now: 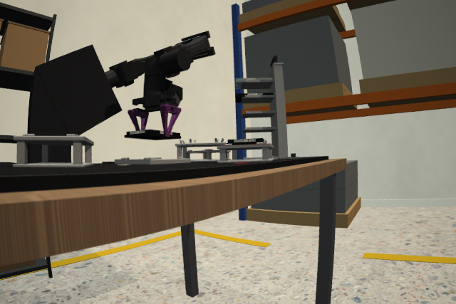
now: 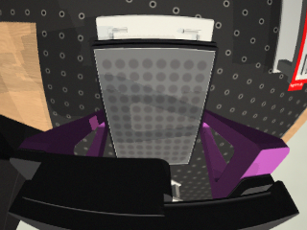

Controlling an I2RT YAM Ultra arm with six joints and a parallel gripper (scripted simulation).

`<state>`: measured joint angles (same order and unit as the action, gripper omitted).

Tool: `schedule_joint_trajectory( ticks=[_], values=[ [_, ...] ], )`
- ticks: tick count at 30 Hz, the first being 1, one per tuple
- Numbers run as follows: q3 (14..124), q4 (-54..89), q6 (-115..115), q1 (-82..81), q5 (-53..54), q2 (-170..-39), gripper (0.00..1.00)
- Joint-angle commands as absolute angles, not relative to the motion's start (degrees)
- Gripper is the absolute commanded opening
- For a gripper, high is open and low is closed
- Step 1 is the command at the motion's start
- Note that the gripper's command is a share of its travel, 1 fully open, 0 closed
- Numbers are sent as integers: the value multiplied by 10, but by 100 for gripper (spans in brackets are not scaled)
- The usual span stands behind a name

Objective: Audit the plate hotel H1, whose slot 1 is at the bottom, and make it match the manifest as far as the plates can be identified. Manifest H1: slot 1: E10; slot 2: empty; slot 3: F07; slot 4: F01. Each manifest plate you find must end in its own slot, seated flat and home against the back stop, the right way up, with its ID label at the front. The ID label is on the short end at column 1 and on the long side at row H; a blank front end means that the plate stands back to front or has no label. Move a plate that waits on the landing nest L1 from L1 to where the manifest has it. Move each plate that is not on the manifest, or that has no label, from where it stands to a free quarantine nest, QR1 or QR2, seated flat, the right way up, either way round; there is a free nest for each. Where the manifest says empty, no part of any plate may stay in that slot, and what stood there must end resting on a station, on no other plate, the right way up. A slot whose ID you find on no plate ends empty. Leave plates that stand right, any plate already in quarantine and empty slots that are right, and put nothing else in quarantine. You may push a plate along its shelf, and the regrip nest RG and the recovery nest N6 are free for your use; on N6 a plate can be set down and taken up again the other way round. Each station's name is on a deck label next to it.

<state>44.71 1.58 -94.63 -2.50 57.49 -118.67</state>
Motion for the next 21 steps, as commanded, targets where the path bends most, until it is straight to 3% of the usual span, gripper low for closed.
schedule_joint_trajectory(
  ticks=[1,21],
  values=[
    [449,38,-958,-9,582,-1181,86],
    [468,145,-1037,33,589,-1159,86]
  ],
)
